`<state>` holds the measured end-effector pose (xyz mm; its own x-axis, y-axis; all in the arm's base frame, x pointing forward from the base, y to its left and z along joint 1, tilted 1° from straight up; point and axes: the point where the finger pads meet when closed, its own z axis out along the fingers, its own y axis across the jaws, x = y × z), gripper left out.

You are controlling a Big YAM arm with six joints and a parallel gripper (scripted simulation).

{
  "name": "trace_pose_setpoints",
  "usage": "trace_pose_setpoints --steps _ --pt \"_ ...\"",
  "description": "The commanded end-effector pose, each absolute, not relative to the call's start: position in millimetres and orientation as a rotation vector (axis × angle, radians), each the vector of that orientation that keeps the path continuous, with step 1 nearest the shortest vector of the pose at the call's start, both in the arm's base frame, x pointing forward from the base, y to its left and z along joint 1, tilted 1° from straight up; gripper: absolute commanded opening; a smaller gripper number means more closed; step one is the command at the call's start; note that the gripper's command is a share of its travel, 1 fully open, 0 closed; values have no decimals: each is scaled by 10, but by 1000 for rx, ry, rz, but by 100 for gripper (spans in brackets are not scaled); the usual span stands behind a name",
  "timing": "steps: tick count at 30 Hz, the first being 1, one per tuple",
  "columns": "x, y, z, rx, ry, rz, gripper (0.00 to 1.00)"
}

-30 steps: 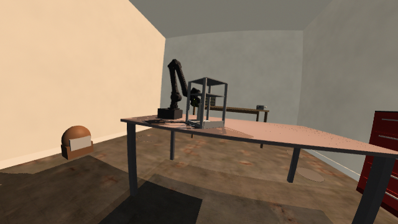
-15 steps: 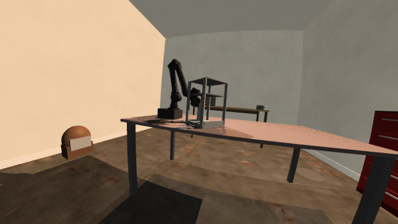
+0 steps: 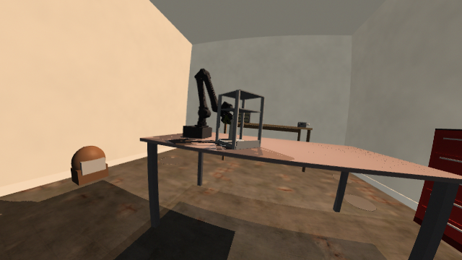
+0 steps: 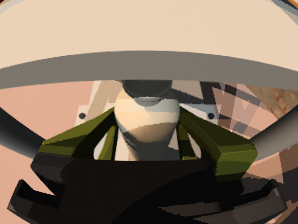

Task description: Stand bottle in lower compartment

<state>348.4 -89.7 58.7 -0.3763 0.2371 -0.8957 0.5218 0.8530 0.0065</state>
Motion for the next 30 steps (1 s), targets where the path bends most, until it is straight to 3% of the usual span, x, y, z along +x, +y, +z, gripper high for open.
trace_pose_setpoints --steps 1,4,5,30 --pt "3719 -941 801 564 1901 -326 34" --pt "3719 -941 800 563 1901 -326 34" --pt "3719 -941 800 563 1901 -326 81" --pt "3547 -931 623 562 1957 -342 81"
